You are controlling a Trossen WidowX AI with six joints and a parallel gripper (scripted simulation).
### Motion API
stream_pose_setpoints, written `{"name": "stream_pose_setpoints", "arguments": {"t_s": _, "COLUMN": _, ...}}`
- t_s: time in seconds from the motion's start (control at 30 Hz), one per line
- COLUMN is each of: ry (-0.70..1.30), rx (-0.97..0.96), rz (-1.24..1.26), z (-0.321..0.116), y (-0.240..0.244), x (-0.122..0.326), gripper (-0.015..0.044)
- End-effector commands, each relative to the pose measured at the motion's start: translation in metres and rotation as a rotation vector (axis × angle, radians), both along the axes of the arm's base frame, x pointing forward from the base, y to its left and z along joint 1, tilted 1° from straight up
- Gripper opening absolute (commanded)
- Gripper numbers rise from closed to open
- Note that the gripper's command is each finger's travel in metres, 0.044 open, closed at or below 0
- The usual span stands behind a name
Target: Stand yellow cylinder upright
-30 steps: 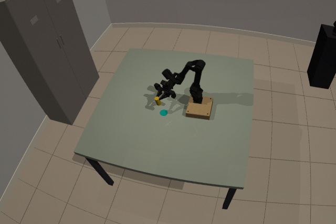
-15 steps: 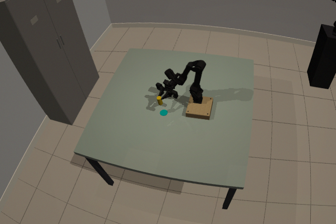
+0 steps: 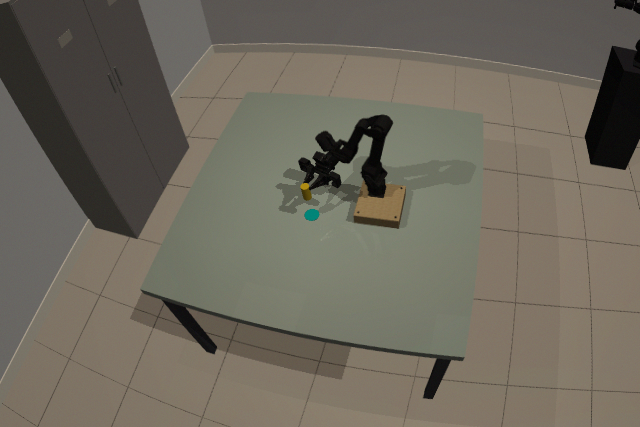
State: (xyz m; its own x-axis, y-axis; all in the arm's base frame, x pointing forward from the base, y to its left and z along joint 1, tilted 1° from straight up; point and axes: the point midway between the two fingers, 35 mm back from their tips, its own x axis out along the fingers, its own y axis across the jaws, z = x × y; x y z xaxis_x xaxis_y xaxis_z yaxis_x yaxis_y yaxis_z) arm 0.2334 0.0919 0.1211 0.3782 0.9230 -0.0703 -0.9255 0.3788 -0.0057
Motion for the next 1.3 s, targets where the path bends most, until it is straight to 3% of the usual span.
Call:
{"name": "stream_pose_setpoints", "arguments": {"t_s": 0.0, "ry": 0.000, "rx": 0.003, "rz": 0.003, "z": 0.000, "y": 0.000, "x": -0.001, "gripper": 0.0105}}
{"name": "stream_pose_setpoints", "arguments": {"t_s": 1.27, "ry": 0.001, "rx": 0.003, "rz": 0.003, "z": -0.055, "y": -0.001, "x": 0.008, "gripper": 0.0105}}
